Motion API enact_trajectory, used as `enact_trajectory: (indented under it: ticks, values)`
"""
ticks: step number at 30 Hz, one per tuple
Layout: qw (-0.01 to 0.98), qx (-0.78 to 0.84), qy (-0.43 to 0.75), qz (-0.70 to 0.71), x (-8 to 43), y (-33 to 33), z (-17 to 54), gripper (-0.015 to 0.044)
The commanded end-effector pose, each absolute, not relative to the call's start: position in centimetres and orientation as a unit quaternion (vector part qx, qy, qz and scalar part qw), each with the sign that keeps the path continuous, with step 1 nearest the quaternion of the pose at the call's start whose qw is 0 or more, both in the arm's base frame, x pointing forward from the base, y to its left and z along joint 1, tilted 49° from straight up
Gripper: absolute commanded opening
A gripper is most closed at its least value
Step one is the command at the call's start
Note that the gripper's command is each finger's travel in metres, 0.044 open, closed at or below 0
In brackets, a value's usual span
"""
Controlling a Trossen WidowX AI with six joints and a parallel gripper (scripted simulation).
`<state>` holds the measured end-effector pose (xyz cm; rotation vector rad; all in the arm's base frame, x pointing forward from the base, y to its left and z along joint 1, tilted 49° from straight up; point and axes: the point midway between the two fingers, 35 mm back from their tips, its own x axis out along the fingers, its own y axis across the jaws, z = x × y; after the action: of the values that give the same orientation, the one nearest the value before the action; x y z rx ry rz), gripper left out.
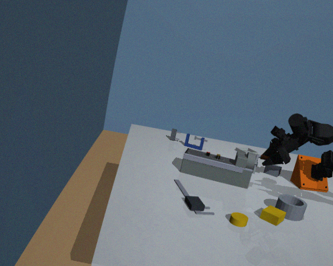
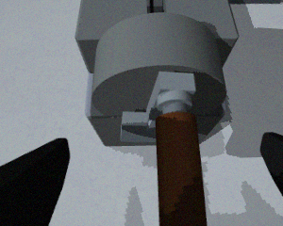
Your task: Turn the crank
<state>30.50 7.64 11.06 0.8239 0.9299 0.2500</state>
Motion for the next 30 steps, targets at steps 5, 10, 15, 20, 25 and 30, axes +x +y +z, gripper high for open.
enact_trajectory:
  ticks: [5,10,15,20,25,30]
  values:
    - [0.805,0.386,0.435,0.114,30.23,8.11,10.41,0.0387]
    - [0.805,0.386,0.435,0.114,30.23,8.11,10.41,0.0256]
    - [0.805,0.386,0.435,0.114,30.23,8.11,10.41,0.0125]
    - [0.805,0.386,0.435,0.114,30.23,8.11,10.41,0.0]
    - [0.805,0.386,0.435,0.114,30.23,8.11,10.41,0.0]
    - [0.805,0.386,0.435,0.114,30.2,8.23,10.51,0.0]
